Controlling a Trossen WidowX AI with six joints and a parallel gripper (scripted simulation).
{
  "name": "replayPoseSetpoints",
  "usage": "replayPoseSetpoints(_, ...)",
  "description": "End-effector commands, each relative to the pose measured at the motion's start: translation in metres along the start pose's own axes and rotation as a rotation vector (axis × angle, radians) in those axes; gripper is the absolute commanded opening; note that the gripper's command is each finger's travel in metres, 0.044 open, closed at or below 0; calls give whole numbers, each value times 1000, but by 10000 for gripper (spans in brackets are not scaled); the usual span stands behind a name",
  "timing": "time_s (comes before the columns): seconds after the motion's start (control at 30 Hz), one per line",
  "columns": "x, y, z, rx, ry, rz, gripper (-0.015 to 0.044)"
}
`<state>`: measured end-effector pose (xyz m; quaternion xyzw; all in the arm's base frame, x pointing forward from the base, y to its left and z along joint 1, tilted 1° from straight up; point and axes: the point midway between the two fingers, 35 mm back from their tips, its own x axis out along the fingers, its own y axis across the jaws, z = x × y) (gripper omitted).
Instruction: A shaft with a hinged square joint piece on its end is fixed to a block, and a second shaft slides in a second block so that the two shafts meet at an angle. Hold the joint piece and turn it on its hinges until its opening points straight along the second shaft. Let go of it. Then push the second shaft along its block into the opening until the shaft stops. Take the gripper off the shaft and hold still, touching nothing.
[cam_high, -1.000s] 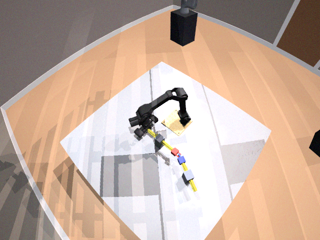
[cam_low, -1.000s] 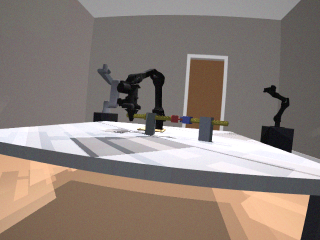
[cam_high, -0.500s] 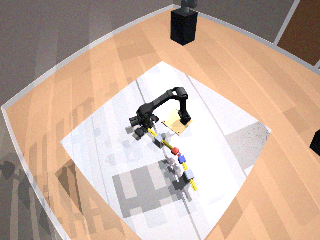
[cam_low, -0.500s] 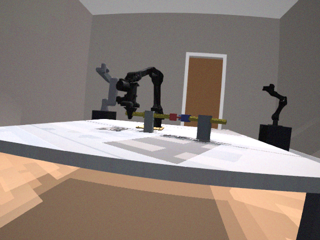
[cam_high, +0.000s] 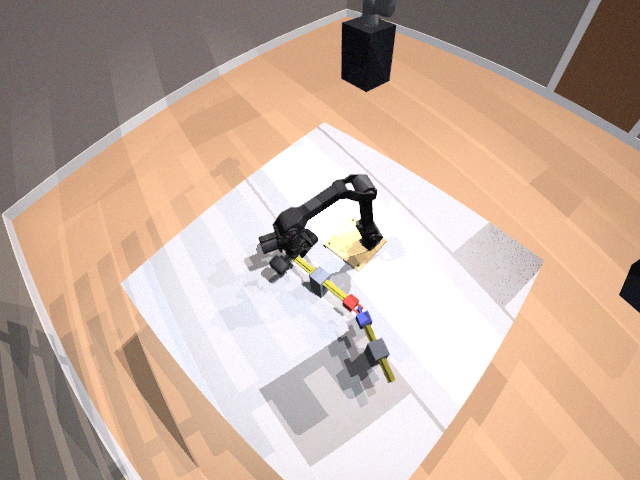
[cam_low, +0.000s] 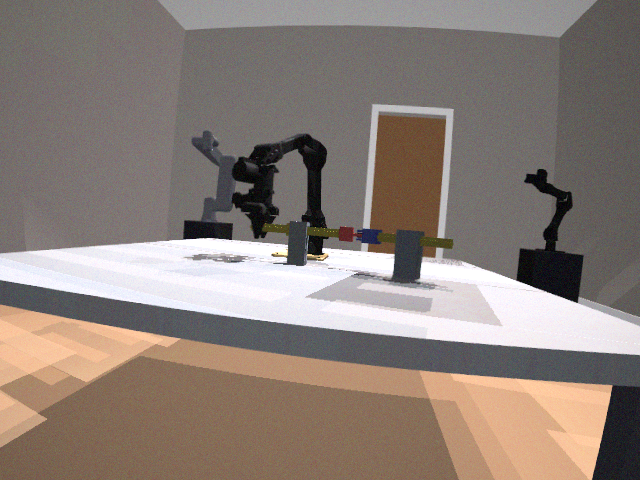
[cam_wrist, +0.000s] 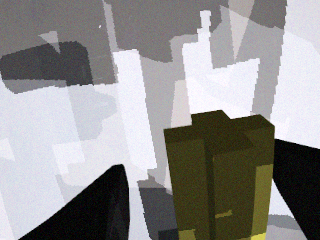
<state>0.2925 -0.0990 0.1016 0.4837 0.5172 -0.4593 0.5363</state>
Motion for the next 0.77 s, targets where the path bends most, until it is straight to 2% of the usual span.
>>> replayPoseSetpoints(0.0, 0, 0, 0, -2, 2, -2, 356)
replayPoseSetpoints(0.1, 0, 0, 0, -2, 2, -2, 434)
replayPoseSetpoints(0.13, 0, 0, 0, -2, 2, -2, 440)
replayPoseSetpoints(0.43, -2, 0, 0, -1, 1, -2, 440)
replayPoseSetpoints(0.53, -27, 0, 1, 0, 1, 0, 440)
replayPoseSetpoints(0.67, -31, 0, 1, 0, 0, 0, 440)
replayPoseSetpoints(0.73, -45, 0, 1, 1, 0, 1, 440)
